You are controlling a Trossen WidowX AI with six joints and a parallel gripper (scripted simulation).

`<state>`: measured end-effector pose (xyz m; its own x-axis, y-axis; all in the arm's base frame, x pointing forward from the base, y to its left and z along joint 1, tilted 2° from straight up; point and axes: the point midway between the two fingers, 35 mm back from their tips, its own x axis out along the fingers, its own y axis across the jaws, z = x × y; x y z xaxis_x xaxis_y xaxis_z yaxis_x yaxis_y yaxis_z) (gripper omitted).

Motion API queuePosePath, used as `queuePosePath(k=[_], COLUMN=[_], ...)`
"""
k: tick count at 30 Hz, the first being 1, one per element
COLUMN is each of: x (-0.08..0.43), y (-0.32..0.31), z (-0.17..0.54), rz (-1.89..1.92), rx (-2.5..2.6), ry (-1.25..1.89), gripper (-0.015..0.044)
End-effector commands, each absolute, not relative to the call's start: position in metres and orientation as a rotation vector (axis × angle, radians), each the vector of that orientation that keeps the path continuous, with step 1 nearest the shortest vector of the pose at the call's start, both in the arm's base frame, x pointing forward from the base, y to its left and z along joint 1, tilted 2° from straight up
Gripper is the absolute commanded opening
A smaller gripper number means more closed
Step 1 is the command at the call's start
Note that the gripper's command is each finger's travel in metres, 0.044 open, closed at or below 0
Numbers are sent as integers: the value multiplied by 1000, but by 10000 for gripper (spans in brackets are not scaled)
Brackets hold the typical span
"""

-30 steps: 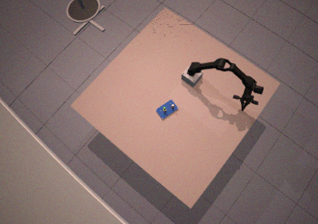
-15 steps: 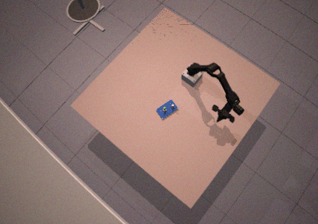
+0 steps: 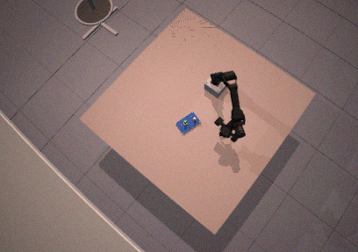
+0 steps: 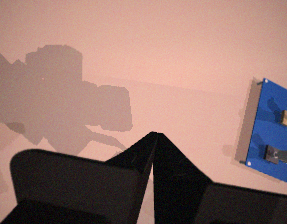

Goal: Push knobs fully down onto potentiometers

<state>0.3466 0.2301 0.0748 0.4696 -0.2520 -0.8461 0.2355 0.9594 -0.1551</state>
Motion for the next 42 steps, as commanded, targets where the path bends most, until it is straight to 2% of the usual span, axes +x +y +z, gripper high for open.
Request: queuePosePath(k=[1,10,20,42], x=[353,353,326,324], y=[185,90,6,2], z=[68,58,54,25], rz=[-357,-459,-520,-523], rx=[38,235,539,562], ry=[1143,1347,1500,1507], gripper=[0,0,0,0])
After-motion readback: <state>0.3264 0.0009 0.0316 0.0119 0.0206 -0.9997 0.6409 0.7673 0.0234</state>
